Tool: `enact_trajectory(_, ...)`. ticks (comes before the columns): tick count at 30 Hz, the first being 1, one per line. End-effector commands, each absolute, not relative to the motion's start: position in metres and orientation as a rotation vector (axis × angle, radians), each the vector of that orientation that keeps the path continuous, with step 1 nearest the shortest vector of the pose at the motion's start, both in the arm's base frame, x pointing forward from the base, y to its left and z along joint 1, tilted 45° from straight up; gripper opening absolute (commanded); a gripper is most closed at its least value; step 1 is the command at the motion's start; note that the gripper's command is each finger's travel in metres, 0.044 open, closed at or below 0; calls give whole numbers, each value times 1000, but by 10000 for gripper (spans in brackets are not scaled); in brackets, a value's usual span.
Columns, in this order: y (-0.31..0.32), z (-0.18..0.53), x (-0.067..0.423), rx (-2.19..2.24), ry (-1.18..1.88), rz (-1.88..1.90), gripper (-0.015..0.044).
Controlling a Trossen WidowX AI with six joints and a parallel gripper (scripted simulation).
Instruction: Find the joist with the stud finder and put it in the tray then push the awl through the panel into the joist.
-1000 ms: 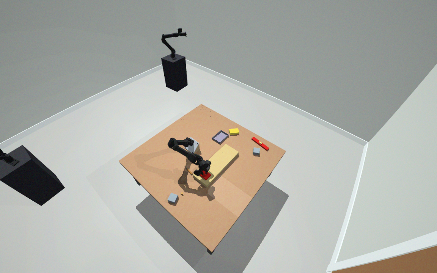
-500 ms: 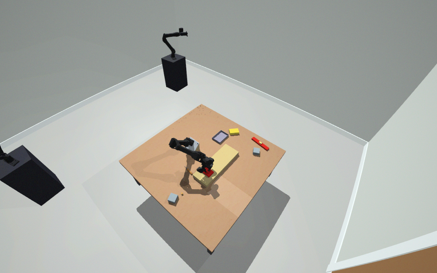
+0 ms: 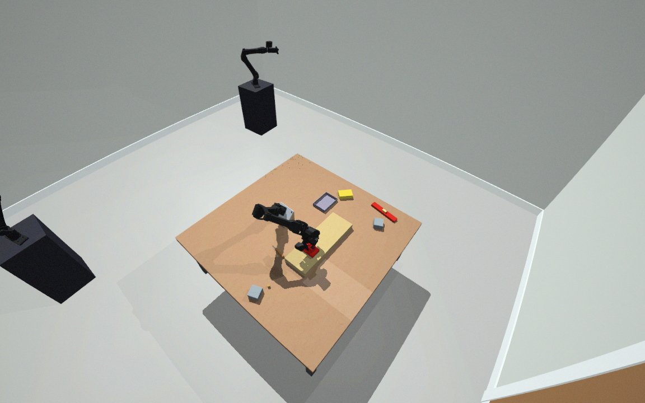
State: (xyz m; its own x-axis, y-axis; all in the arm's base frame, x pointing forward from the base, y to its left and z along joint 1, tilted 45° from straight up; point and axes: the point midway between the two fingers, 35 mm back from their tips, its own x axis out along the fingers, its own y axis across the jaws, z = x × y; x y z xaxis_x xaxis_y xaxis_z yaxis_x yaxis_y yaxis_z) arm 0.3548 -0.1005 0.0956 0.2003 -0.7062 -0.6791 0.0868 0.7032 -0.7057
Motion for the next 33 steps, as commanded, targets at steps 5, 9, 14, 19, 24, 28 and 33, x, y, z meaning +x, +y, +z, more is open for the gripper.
enact_trajectory(5,-83,77,356,-596,1259,-600,0)
enact_trajectory(9,-75,70,357,-595,1259,-599,0)
enact_trajectory(14,-66,60,358,-595,1259,-599,0)
enact_trajectory(19,-56,51,359,-594,1259,-598,0)
enact_trajectory(24,-46,41,360,-593,1259,-598,0)
enact_trajectory(28,-39,33,361,-593,1259,-597,0)
enact_trajectory(33,-29,24,362,-592,1259,-597,0)
